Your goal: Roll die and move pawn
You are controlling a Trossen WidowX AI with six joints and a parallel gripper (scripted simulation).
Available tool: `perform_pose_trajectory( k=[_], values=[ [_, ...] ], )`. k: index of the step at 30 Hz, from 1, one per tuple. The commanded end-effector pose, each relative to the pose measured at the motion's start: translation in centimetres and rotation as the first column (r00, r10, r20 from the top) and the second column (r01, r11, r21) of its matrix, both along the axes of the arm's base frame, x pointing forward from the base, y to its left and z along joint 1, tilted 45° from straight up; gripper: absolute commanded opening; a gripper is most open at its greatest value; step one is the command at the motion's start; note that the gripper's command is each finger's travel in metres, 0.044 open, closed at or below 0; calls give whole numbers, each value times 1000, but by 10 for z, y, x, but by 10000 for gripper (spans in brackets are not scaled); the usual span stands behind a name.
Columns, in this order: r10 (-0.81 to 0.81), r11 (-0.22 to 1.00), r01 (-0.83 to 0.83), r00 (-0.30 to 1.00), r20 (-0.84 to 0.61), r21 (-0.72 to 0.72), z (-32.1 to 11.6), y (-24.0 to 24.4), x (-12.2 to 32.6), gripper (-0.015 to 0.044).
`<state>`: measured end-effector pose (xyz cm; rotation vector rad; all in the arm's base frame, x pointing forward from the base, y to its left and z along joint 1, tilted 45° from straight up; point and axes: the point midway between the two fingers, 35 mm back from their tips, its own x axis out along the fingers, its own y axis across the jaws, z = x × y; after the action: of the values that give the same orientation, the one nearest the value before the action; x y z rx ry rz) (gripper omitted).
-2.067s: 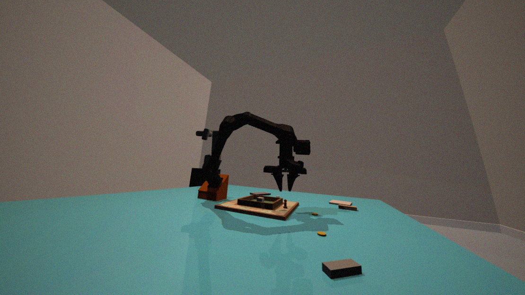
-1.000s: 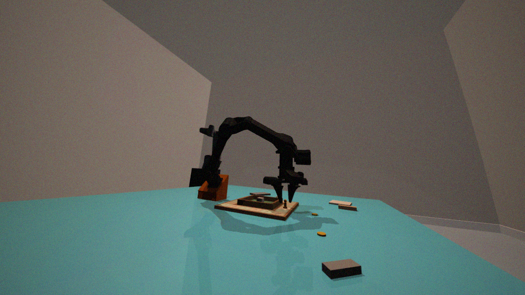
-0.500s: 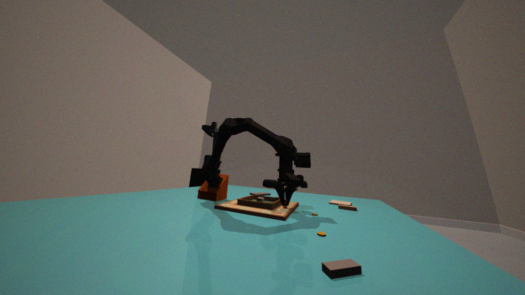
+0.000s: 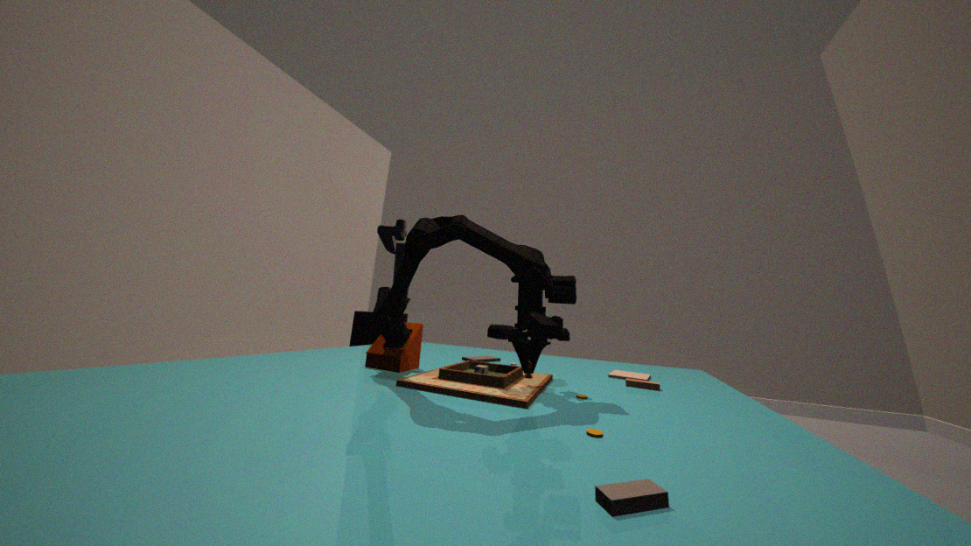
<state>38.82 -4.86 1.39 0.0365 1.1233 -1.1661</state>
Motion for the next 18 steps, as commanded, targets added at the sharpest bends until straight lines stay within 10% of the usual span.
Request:
perform_pose_trajectory(
  k=[1, 18],
  values=[
    [5, 1000, -5, 1000, 8, 8, 13, 18, 5, 0],
    [4, 1000, -4, 1000, 6, 7, 74, 80, 4, 0]
  ],
)
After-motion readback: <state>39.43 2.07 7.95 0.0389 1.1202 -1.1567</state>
